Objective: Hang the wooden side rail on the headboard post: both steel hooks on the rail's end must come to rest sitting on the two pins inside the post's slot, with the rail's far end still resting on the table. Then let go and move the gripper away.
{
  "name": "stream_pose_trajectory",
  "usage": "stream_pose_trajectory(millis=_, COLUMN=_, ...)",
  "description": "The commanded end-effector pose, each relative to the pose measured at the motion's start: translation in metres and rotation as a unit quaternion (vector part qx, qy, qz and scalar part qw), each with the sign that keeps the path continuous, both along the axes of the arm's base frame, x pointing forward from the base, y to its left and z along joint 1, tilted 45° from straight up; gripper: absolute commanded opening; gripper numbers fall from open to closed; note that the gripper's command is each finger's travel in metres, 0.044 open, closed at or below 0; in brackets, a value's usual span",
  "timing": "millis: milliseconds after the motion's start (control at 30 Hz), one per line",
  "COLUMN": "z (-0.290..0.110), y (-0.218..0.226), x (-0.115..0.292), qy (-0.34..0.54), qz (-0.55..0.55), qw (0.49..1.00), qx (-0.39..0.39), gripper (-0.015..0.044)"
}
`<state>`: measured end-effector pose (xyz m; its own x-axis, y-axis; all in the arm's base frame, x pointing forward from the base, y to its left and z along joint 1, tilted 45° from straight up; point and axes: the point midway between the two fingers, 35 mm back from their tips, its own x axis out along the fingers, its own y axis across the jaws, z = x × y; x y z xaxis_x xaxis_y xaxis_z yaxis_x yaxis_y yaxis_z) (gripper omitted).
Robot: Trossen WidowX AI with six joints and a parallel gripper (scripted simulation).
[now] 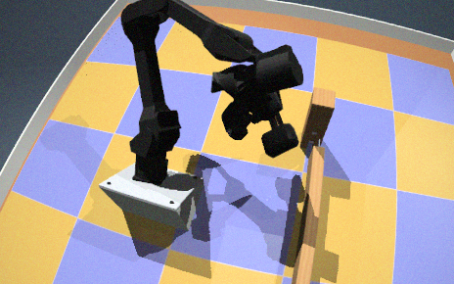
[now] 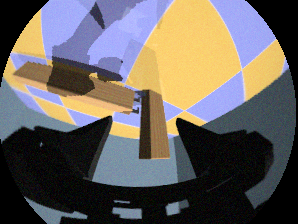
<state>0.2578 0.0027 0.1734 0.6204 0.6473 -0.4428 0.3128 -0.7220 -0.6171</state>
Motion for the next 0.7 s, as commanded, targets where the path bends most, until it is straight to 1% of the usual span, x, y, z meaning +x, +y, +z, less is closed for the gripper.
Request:
stream_pose_trajectory(millis=0, z=0.000, y=0.000, x=0.000, qy=0.002, qz=0.000, qw=1.000, qx=0.004, gripper=0.0440)
stream_pose_trajectory(millis=167, z=0.000, y=0.000, x=0.001, qy=0.002, qz=0.002, qw=1.000, qx=0.001, gripper=0.0440)
stream_pose_trajectory(millis=233, z=0.003, y=-0.004, x=0.007, qy=-0.003, qz=0.022, qw=1.000, qx=-0.020, gripper=0.0440)
stream_pose_trajectory(millis=467, z=0.013, y=-0.020, x=0.034, qy=-0.030, qz=0.149, qw=0.982, qx=-0.111, gripper=0.0440)
stream_pose_trajectory(millis=667, z=0.016, y=-0.029, x=0.051, qy=-0.060, qz=0.263, qw=0.951, qx=-0.154, gripper=0.0440)
